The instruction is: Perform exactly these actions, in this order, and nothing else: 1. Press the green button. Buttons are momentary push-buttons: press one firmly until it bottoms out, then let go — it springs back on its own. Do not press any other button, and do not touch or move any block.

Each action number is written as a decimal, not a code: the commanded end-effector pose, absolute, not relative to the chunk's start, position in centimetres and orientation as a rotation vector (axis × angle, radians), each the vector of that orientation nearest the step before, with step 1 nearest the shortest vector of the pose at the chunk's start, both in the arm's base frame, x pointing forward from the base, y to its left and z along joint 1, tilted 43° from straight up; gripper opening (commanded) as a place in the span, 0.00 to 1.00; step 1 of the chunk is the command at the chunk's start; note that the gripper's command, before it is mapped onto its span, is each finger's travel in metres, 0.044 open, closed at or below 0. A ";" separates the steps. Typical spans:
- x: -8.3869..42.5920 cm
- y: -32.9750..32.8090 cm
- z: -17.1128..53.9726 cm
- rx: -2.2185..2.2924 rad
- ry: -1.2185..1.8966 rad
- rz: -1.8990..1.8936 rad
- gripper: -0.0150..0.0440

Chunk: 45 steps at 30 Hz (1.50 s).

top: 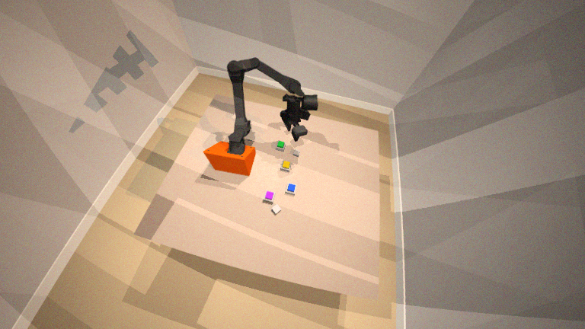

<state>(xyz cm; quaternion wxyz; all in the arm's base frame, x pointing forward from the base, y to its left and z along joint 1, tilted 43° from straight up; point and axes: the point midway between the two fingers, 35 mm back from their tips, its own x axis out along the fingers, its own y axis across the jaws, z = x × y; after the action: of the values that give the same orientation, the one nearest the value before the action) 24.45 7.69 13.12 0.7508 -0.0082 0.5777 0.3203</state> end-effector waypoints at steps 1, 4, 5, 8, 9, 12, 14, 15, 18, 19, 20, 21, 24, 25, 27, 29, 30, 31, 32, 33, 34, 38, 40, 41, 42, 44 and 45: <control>19.1 9.6 11.6 0.667 1.488 0.519 0.93; 19.1 9.6 11.6 0.667 1.488 0.519 0.93; 19.1 9.6 11.6 0.667 1.488 0.519 0.93; 19.1 9.6 11.6 0.667 1.488 0.519 0.93; 19.1 9.6 11.6 0.667 1.488 0.519 0.93; 19.1 9.6 11.6 0.667 1.488 0.519 0.93; 19.1 9.6 11.6 0.667 1.488 0.519 0.93; 19.1 9.6 11.6 0.667 1.488 0.519 0.93; 19.3 10.1 11.0 0.665 1.489 0.517 0.84; 19.4 10.8 10.2 0.663 1.489 0.516 0.80; 19.5 11.7 9.2 0.663 1.489 0.516 0.75; 19.5 12.6 8.3 0.664 1.488 0.517 0.71; 19.3 13.9 7.2 0.669 1.487 0.522 0.58; 19.3 13.9 7.2 0.669 1.487 0.522 0.53; 19.3 13.9 7.2 0.669 1.487 0.522 0.44; 19.3 13.9 7.2 0.669 1.487 0.522 0.35; 19.3 13.9 7.2 0.669 1.487 0.522 0.31; 19.3 13.9 7.2 0.669 1.487 0.522 0.29; 19.3 13.9 7.2 0.669 1.487 0.522 0.29; 19.3 13.9 7.2 0.669 1.487 0.522 0.29; 19.3 13.9 7.2 0.669 1.487 0.522 0.29; 19.3 13.9 7.2 0.669 1.487 0.522 0.29; 19.3 13.9 7.2 0.669 1.487 0.522 0.29; 19.3 13.9 7.2 0.669 1.487 0.522 0.29; 19.3 13.9 7.2 0.669 1.487 0.522 0.29; 19.3 14.0 7.1 0.669 1.487 0.522 0.29; 19.3 14.0 7.0 0.669 1.487 0.521 0.29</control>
<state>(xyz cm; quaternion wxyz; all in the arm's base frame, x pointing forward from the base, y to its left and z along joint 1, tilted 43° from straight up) 19.49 13.97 7.40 0.6576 0.2947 0.6527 0.2338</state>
